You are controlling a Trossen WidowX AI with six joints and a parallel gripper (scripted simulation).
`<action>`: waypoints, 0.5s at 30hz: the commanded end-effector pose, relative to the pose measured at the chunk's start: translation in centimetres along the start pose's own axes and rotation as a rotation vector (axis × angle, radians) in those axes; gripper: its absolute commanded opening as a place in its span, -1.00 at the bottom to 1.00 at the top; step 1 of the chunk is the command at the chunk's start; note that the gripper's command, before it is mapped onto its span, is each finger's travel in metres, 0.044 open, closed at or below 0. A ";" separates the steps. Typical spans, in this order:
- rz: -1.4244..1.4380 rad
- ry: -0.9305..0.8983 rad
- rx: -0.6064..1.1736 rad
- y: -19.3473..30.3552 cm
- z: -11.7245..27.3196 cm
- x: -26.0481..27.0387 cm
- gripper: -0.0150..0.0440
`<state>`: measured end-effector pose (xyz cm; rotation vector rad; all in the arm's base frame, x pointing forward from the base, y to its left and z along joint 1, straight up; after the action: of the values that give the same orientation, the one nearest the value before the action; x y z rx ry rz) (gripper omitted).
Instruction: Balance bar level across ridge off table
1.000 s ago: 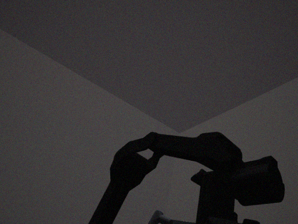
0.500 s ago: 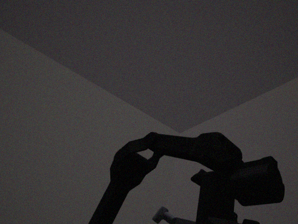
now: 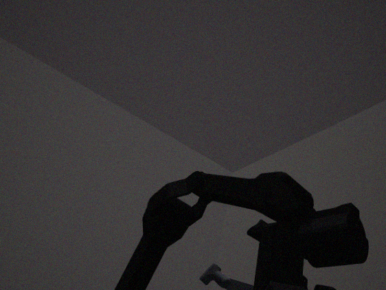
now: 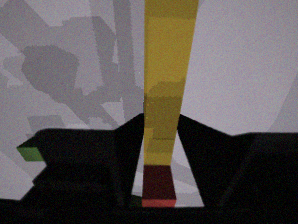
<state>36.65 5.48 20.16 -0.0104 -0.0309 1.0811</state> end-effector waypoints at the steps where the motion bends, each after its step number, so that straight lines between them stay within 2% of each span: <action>1: 0.003 0.002 -0.001 0.0 -0.1 0.0 -0.49; 15: 0.003 0.002 -0.001 0.0 -0.2 0.0 -0.49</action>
<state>36.64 5.48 20.04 -0.0106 -0.0311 1.0812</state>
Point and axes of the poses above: the point midway between the two fingers, 35 mm back from their tips, its own z axis back along the fingers, its own x axis across the jaws, y = z × x, the point moved 9 cm from there along z, back along the fingers, and after that the axes turned 6 degrees about z, right-handed, at the moved point
